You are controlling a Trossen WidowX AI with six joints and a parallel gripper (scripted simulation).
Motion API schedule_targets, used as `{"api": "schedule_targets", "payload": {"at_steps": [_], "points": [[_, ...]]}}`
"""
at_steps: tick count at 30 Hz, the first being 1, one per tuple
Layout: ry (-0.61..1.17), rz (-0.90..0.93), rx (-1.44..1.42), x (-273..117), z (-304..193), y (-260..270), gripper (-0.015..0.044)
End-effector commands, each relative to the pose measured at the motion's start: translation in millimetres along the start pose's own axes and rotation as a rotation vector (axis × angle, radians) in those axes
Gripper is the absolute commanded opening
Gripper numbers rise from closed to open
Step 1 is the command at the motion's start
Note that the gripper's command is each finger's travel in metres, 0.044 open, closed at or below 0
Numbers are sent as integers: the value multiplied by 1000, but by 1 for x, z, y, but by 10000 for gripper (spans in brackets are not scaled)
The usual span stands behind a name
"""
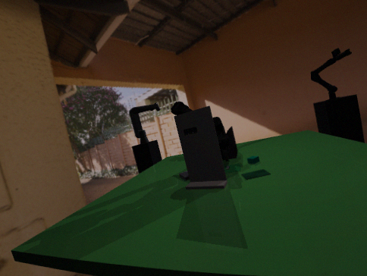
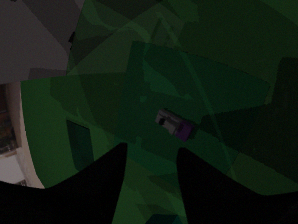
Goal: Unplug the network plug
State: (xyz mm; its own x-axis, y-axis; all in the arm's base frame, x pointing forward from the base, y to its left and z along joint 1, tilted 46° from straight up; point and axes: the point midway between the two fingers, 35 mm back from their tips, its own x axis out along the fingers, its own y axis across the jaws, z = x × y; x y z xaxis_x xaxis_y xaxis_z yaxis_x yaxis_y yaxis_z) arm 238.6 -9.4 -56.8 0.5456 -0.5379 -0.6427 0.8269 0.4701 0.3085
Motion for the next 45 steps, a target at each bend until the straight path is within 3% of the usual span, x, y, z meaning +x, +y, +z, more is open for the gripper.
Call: {"api": "schedule_targets", "payload": {"at_steps": [1,45], "points": [[-5,1,8,-2,0,4,156],[3,-3,10,-37,-5,29,156]]}}
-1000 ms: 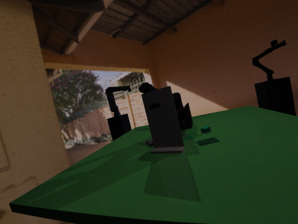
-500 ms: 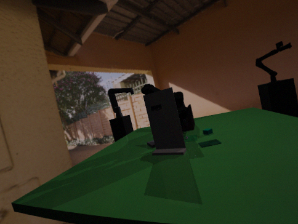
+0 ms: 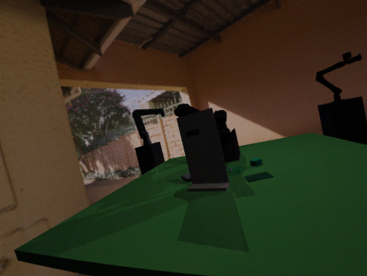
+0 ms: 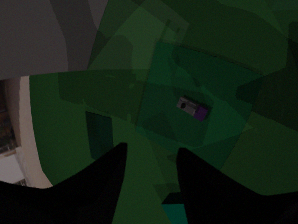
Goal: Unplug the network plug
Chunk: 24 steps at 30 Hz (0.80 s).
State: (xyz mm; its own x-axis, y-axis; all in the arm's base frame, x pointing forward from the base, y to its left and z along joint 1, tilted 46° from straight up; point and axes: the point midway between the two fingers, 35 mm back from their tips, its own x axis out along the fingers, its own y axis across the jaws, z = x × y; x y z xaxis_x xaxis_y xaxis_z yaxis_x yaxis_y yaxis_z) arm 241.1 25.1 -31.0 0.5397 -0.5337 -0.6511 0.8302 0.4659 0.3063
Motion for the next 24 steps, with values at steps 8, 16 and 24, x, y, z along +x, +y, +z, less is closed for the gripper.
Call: {"api": "schedule_targets", "payload": {"at_steps": [8,16,24], "points": [[-7,4,7,-11,2,7,156],[-9,5,7,-19,3,10,156],[-11,7,6,-28,4,13,156]]}}
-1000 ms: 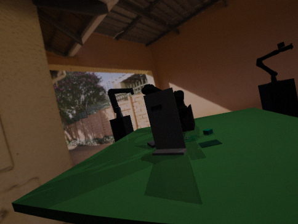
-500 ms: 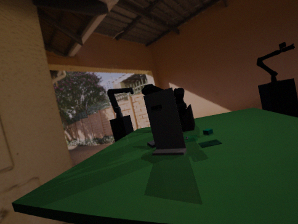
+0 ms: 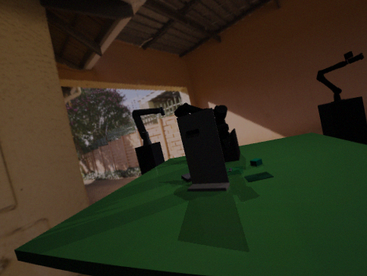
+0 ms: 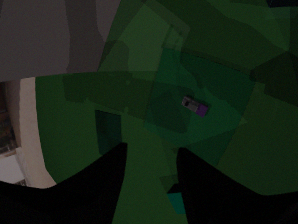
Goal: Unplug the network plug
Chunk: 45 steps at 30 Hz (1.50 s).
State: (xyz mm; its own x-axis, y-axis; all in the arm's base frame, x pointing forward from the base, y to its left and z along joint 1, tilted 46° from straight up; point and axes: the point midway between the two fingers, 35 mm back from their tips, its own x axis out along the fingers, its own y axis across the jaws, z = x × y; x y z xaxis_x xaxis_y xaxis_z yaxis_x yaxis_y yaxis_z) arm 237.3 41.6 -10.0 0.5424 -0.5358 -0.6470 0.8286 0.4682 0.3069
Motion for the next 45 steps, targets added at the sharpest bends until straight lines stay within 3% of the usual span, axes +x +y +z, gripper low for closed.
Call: {"api": "schedule_targets", "payload": {"at_steps": [1,9,44,45], "points": [[-7,4,8,-4,2,3,156],[0,2,0,-10,0,6,156],[-8,6,7,-98,3,63,156],[-8,6,7,-98,3,63,182]]}}
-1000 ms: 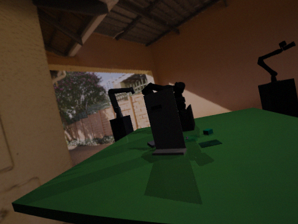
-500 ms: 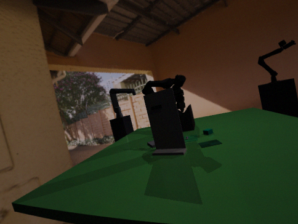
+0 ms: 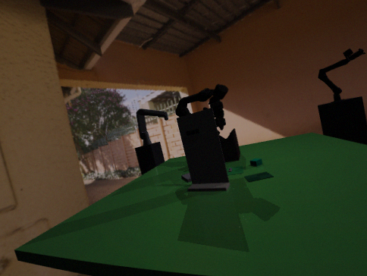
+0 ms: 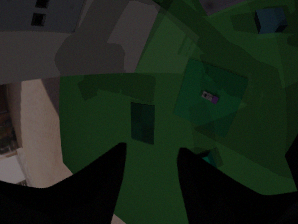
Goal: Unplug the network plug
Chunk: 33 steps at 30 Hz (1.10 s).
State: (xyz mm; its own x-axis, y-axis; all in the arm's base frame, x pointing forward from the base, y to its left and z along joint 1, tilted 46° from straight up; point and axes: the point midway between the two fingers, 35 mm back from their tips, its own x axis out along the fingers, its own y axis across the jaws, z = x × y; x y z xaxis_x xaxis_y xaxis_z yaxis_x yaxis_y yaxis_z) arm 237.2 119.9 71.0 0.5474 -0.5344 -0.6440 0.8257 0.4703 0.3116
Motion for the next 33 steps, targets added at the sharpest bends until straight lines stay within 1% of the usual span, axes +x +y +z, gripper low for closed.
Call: {"api": "schedule_targets", "payload": {"at_steps": [1,10,33], "points": [[-6,0,5,-3,2,2,209],[-6,0,5,-3,2,2,440],[-6,0,5,-3,2,2,440]]}}
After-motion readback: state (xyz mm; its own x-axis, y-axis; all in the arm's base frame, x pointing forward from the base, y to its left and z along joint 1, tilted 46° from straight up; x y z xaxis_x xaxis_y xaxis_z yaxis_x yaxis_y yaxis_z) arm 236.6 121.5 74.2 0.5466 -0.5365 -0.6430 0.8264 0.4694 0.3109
